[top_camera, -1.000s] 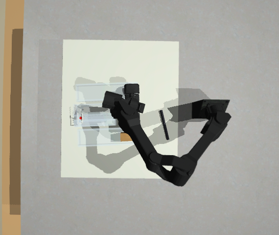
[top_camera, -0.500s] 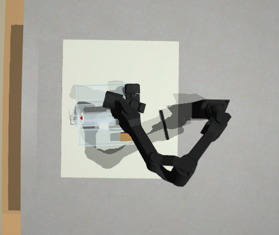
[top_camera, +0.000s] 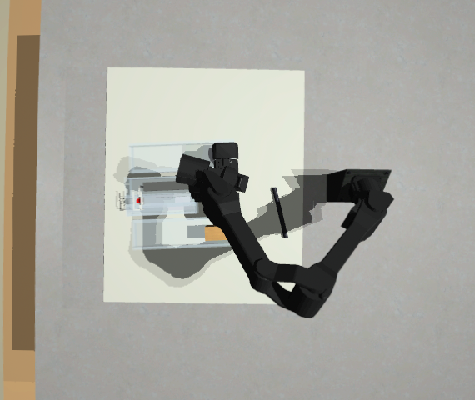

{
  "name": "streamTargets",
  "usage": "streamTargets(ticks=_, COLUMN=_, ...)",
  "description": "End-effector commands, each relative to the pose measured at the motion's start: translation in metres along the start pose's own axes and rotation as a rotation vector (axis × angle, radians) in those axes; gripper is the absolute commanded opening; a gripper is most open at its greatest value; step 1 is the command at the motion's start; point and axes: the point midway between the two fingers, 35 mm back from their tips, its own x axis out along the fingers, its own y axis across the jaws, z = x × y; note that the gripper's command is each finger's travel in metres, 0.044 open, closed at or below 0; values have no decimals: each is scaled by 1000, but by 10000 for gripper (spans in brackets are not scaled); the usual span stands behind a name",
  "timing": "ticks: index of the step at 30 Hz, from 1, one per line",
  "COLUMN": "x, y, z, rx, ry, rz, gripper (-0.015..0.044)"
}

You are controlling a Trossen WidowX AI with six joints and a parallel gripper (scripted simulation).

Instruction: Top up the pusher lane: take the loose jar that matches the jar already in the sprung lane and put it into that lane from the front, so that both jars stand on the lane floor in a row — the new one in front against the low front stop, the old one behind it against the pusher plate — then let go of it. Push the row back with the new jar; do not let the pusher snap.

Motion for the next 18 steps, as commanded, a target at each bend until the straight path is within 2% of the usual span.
streamTargets(ticks=1, x=0, y=0, z=0, rx=-5, ry=-1, rz=1, gripper=26)
streamTargets(ticks=11, x=0, y=0, z=0, rx=-5, ry=-1, rz=1, gripper=282)
streamTargets(ticks=18, x=-11, y=0, z=0, rx=-5, ry=-1, rz=0, gripper=282)
